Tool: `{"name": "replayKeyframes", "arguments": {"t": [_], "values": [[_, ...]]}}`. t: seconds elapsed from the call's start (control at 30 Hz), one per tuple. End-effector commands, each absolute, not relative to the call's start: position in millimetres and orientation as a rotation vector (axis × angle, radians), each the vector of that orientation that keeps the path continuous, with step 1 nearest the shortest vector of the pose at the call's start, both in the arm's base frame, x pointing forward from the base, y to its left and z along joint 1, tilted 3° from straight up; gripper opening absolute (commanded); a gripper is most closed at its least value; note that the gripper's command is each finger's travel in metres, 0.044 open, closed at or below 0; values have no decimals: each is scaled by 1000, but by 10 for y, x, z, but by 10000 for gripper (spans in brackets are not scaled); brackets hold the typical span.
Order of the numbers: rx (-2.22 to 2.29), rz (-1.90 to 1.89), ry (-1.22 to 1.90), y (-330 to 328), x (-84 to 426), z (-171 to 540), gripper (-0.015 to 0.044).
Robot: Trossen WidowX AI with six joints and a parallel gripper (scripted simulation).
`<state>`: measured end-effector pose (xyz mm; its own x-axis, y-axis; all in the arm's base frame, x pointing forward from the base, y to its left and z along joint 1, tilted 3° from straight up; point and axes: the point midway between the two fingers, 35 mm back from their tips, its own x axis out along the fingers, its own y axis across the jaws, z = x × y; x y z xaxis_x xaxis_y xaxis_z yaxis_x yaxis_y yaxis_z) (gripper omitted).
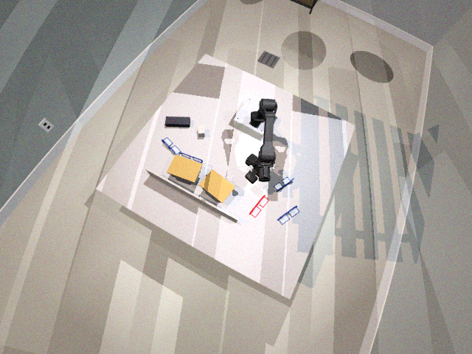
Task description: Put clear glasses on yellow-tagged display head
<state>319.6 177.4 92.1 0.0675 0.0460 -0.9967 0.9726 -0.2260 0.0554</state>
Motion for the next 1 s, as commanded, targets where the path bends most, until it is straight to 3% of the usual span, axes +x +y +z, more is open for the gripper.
{"name": "replayKeyframes", "arguments": {"t": [0.0,0.4,0.97], "values": [[1510,-1353,1036,1924,3201,942,0],[1628,-1463,949,2195,3163,907,0],[1628,-1464,949,2206,3208,339,0]]}}
